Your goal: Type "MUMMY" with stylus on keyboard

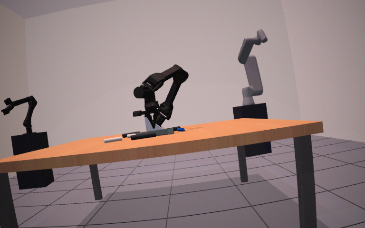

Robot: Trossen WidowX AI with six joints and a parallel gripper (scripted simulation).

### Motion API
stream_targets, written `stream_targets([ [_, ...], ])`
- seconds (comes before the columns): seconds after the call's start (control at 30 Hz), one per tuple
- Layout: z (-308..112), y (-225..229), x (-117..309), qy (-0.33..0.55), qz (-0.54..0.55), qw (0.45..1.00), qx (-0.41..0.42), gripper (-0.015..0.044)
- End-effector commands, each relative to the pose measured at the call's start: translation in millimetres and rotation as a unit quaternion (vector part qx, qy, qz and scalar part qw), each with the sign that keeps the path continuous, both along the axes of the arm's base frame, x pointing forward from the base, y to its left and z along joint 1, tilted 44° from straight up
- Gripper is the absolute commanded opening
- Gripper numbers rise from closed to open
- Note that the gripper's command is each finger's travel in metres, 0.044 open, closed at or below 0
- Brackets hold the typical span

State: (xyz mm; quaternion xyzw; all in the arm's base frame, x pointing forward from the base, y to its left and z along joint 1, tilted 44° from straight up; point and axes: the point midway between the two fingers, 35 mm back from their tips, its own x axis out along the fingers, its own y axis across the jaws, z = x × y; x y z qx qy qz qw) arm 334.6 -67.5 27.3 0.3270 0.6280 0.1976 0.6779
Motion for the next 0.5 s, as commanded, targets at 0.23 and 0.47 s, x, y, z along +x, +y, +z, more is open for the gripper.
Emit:
stream_targets([
  [0.23, -12.9, -16.9, -0.4, -0.009, 0.006, 1.000, -0.006, 0.0000],
  [0.47, -39.7, -44.5, -5.8, -0.009, 0.005, 1.000, -0.006, 0.0000],
])
